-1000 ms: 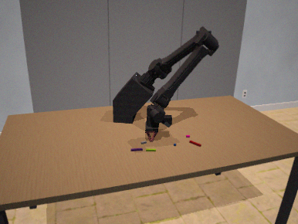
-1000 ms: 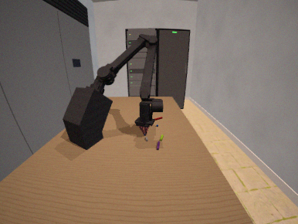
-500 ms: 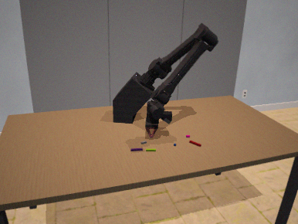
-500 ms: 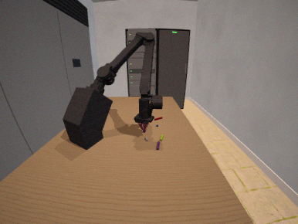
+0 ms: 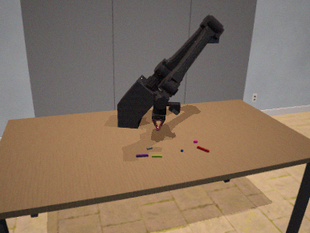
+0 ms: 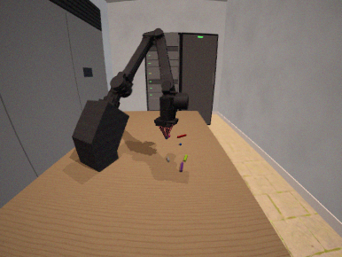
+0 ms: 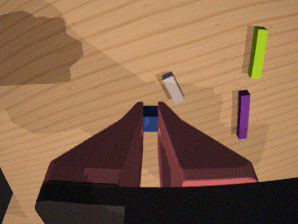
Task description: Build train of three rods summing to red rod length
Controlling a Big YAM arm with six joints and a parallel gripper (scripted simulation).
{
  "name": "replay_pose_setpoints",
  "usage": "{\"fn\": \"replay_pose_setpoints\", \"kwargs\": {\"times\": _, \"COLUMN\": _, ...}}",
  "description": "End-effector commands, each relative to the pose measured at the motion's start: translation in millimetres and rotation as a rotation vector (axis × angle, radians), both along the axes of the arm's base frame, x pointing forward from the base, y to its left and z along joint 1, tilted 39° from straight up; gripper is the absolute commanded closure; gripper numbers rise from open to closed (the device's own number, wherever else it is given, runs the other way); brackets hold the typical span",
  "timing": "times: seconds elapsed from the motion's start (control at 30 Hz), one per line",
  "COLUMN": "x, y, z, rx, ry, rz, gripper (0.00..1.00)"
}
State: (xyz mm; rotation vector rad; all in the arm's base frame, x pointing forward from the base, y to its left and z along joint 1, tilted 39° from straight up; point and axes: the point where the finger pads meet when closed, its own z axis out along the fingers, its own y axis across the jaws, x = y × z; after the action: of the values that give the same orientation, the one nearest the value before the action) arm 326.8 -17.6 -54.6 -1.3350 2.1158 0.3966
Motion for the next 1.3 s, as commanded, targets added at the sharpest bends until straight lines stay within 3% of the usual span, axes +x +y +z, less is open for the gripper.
{"fn": "replay_pose_setpoints", "kwargs": {"times": 0.0, "x": 3.0, "y": -8.8, "z": 5.4, "rx": -0.007, "ry": -0.024, "rz": 0.011, "gripper": 0.95}}
{"fn": "replay_pose_setpoints", "kwargs": {"times": 0.33, "x": 12.3, "y": -0.1, "z": 12.1, "rx": -0.005, "ry": -0.023, "rz": 0.015, "gripper": 0.95}}
{"fn": "replay_pose_setpoints", "kwargs": {"times": 0.6, "x": 51.5, "y": 24.4, "z": 46.1, "rx": 0.076, "ry": 0.122, "rz": -0.195, "gripper": 0.95}}
{"fn": "replay_pose_setpoints", "kwargs": {"times": 0.9, "x": 36.6, "y": 18.4, "z": 29.5, "rx": 0.085, "ry": 0.163, "rz": -0.223, "gripper": 0.95}}
{"fn": "replay_pose_setpoints", "kwargs": {"times": 0.93, "x": 59.3, "y": 31.1, "z": 54.4, "rx": 0.096, "ry": 0.151, "rz": -0.240, "gripper": 0.95}}
{"fn": "replay_pose_setpoints", "kwargs": {"times": 1.0, "x": 73.5, "y": 45.5, "z": 71.6, "rx": 0.136, "ry": 0.210, "rz": -0.328, "gripper": 0.95}}
{"fn": "replay_pose_setpoints", "kwargs": {"times": 1.2, "x": 84.8, "y": 59.3, "z": 87.6, "rx": 0.174, "ry": 0.260, "rz": -0.405, "gripper": 0.95}}
{"fn": "replay_pose_setpoints", "kwargs": {"times": 1.27, "x": 72.8, "y": 61.0, "z": 78.7, "rx": 0.172, "ry": 0.280, "rz": -0.406, "gripper": 0.95}}
